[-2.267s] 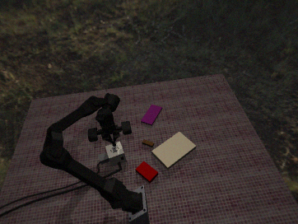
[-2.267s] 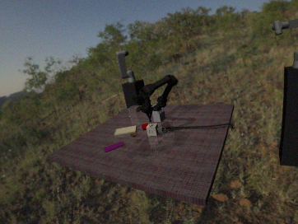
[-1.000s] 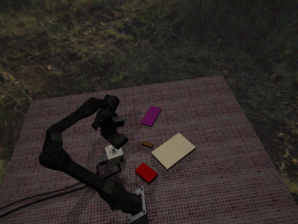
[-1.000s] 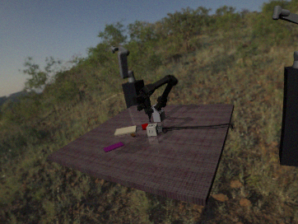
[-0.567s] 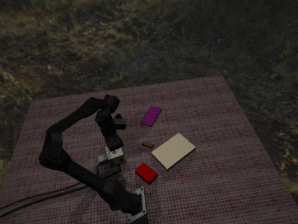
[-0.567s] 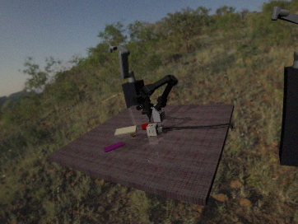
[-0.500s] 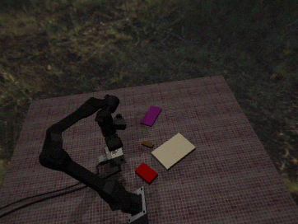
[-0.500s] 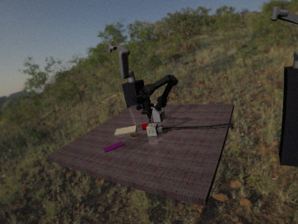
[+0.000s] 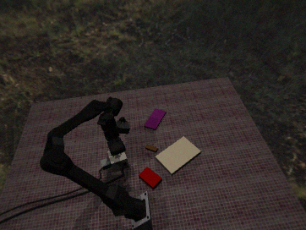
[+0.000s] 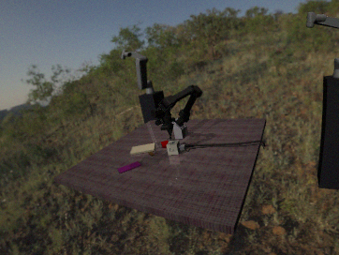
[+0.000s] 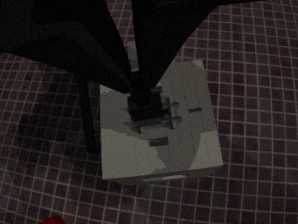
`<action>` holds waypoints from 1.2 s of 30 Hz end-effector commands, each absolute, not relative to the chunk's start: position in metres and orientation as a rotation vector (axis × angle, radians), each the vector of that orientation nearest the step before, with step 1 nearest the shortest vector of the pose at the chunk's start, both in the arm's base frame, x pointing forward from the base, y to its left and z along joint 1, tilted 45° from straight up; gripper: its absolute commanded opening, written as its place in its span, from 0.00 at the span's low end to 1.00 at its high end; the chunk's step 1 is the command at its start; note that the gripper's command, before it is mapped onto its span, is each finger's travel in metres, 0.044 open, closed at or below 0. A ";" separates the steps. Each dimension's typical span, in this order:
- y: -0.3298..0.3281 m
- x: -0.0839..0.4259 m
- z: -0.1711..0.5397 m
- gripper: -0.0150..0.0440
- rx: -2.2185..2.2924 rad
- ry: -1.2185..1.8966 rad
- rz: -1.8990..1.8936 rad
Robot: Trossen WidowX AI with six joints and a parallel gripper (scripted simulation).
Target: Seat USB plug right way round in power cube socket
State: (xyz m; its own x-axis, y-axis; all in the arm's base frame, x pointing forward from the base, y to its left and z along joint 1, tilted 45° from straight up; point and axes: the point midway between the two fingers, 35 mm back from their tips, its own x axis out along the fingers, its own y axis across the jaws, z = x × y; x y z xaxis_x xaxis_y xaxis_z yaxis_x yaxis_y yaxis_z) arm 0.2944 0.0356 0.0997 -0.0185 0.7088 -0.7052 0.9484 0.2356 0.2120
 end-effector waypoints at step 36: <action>0.041 0.294 0.098 0.25 1.552 1.800 -0.419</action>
